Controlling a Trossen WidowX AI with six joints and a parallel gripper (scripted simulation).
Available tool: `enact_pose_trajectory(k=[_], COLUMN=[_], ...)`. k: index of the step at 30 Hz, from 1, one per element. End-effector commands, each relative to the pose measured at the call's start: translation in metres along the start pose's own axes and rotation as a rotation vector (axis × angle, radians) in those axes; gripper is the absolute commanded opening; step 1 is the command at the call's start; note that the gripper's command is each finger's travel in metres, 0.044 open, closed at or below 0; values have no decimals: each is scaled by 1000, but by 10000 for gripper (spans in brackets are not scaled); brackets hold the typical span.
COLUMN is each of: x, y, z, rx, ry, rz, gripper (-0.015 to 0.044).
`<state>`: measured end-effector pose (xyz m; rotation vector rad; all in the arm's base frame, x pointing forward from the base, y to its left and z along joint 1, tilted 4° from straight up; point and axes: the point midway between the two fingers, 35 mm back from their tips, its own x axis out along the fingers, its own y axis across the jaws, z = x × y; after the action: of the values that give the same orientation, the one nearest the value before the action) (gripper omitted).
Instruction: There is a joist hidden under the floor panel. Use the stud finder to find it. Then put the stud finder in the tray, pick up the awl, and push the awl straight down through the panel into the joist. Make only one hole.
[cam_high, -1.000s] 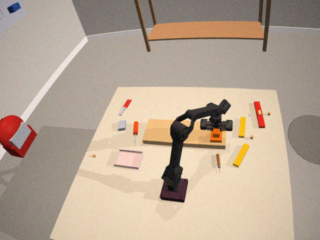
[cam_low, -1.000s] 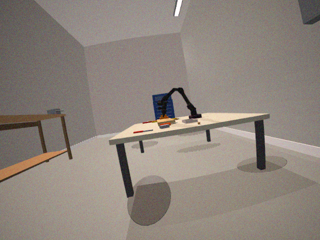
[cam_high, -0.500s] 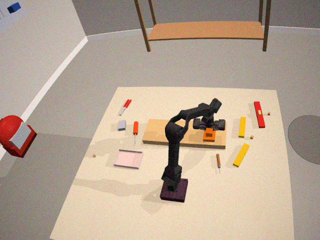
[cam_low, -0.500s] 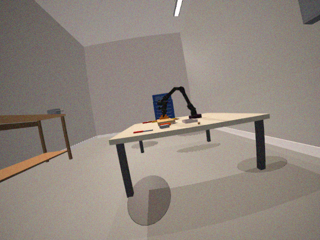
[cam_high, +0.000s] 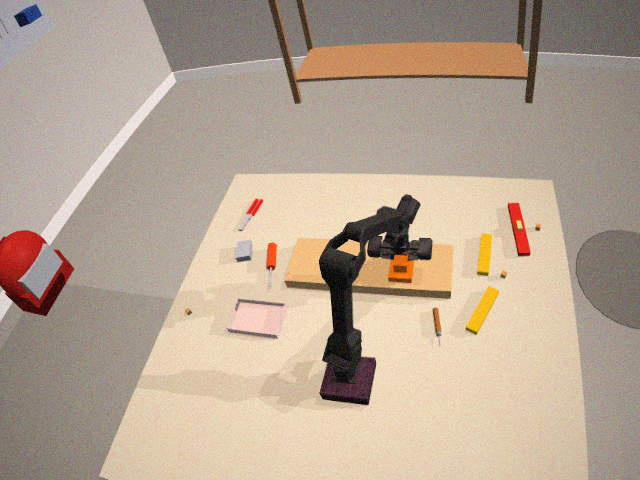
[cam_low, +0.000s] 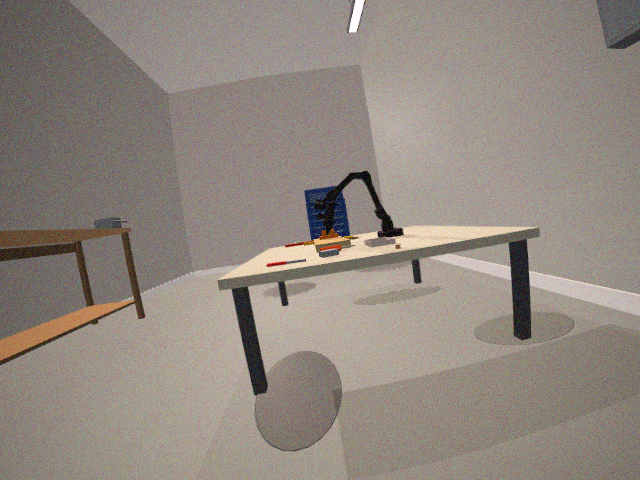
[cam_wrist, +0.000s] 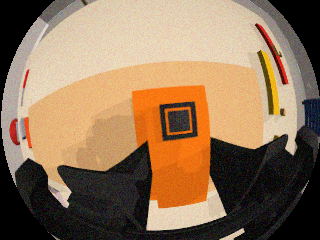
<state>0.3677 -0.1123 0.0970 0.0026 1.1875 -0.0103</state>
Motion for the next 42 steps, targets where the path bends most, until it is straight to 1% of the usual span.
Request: enact_pose_trajectory(k=[1, 42], x=[0, -2], y=[17, 164], z=[-1, -1], rx=[-4, 1], ry=[0, 0], rz=[4, 19], gripper=[0, 0])
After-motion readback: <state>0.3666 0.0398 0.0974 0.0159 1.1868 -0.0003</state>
